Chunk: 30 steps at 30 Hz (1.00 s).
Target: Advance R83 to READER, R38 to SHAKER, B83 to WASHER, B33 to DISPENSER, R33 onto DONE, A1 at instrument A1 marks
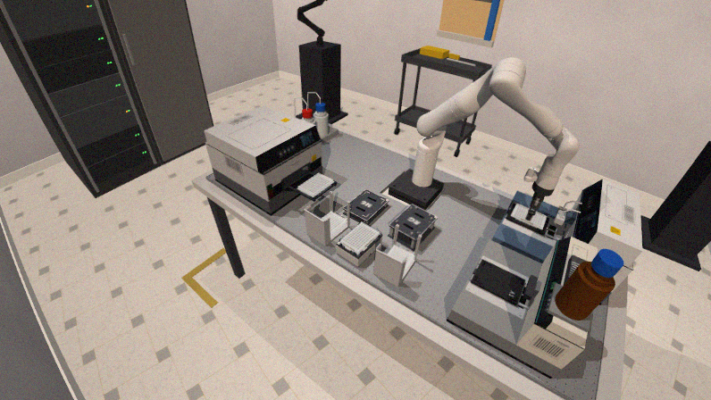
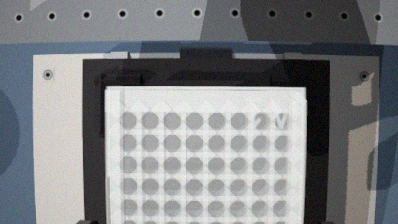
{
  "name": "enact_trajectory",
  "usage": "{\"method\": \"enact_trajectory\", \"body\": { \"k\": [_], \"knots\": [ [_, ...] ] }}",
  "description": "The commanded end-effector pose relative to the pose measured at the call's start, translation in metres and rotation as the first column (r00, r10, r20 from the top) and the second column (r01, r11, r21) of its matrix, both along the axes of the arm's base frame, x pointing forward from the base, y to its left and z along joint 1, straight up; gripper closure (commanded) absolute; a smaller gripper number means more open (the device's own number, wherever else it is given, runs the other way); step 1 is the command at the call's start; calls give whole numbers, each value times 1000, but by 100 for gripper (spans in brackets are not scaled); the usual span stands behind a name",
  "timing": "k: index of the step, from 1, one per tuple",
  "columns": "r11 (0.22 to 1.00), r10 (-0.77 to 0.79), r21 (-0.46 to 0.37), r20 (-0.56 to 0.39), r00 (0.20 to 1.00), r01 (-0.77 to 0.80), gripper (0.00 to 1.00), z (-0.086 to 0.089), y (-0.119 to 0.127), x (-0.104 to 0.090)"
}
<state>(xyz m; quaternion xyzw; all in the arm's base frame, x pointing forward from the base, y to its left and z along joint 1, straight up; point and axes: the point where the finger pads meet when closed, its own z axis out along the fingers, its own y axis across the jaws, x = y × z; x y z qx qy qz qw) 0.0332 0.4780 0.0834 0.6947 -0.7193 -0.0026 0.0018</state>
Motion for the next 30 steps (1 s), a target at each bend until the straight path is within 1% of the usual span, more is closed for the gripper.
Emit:
{"method": "enact_trajectory", "body": {
  "k": [1, 30],
  "knots": [
    [1000, -6, 1, -1, 1000, 6, 0, -1, 0, -1],
    [1000, -5, 2, 0, 1000, 5, 0, -11, 0, -1]
  ]
}}
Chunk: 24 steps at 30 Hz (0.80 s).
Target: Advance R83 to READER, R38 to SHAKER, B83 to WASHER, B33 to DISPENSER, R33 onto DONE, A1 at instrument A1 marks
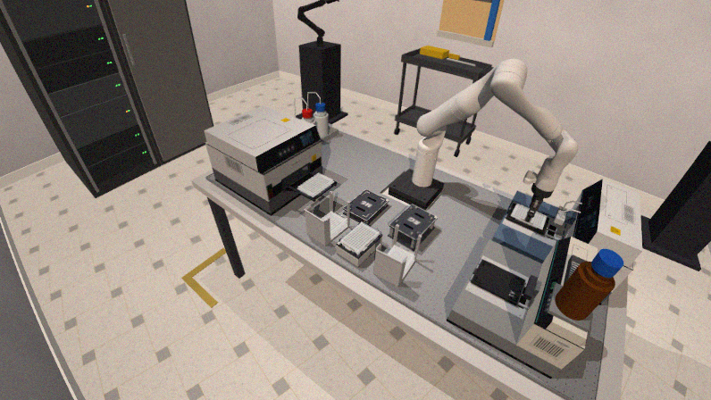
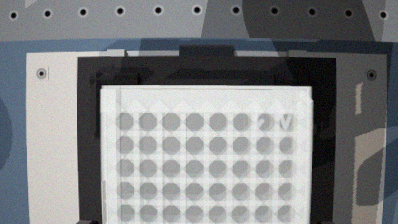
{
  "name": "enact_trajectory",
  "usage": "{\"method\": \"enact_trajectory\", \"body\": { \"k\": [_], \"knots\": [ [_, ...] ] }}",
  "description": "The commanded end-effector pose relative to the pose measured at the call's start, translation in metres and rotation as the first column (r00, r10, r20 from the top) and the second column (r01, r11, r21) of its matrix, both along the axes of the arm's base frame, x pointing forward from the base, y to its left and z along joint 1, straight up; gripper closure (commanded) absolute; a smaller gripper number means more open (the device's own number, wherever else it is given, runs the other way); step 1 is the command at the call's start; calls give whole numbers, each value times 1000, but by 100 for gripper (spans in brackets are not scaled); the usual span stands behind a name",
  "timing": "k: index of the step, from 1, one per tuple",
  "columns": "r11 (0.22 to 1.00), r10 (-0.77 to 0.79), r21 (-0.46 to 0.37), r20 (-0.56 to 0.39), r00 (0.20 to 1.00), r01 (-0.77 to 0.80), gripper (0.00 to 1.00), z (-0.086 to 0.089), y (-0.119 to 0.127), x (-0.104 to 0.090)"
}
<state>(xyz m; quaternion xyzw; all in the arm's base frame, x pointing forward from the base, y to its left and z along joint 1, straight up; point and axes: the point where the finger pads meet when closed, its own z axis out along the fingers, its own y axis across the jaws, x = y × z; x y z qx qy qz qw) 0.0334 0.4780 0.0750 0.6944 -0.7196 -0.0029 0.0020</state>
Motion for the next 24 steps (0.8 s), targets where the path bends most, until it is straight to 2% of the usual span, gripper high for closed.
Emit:
{"method": "enact_trajectory", "body": {
  "k": [1, 24],
  "knots": [
    [1000, -4, 2, 1, 1000, 4, 0, -3, 0, -1],
    [1000, -4, 1, 0, 1000, 4, 0, -5, 0, -1]
  ]
}}
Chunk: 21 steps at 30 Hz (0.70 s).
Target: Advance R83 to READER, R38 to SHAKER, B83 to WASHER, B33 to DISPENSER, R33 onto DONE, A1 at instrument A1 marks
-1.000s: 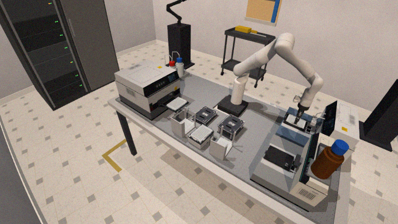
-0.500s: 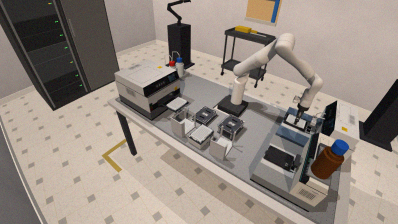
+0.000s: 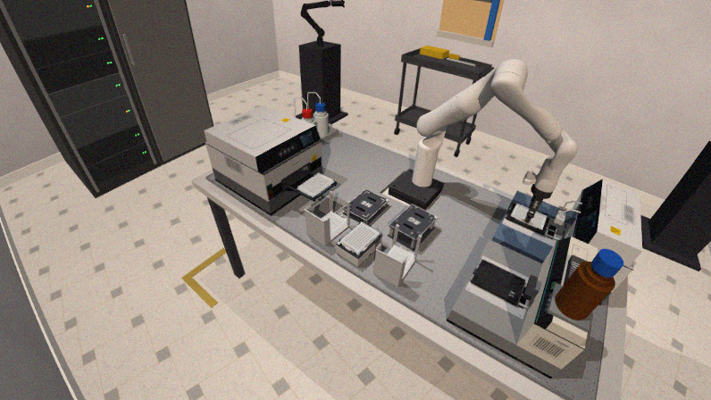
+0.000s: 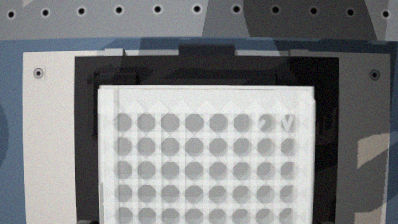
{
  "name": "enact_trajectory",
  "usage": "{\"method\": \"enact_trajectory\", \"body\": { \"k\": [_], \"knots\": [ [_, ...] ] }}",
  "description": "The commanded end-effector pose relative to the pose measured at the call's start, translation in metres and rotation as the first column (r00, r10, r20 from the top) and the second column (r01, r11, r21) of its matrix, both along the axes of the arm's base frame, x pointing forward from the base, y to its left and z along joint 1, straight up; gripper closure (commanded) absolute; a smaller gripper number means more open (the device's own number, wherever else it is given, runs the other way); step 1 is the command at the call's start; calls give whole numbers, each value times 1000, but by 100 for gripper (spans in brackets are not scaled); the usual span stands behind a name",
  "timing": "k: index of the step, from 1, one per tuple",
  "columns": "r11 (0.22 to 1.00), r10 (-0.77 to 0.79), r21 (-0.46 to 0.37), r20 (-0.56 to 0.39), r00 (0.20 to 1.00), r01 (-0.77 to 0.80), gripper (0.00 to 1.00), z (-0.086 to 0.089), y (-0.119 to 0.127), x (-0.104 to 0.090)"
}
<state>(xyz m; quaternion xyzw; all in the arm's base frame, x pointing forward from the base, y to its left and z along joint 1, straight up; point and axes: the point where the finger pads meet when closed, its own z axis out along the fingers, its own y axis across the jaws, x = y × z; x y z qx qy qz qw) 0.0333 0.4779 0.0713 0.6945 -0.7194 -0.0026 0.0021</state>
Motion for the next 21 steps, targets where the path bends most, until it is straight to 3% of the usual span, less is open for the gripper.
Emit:
{"method": "enact_trajectory", "body": {
  "k": [1, 4, 5, 21],
  "knots": [
    [1000, -4, 2, 0, 1000, 4, 0, -1, 0, -1],
    [1000, -4, 1, 0, 1000, 4, 0, -1, 0, -1],
    [1000, -1, 1, 0, 1000, 1, 6, 0, 0, 0],
    [1000, -1, 1, 0, 1000, 1, 6, 0, 0, 0]
  ]
}}
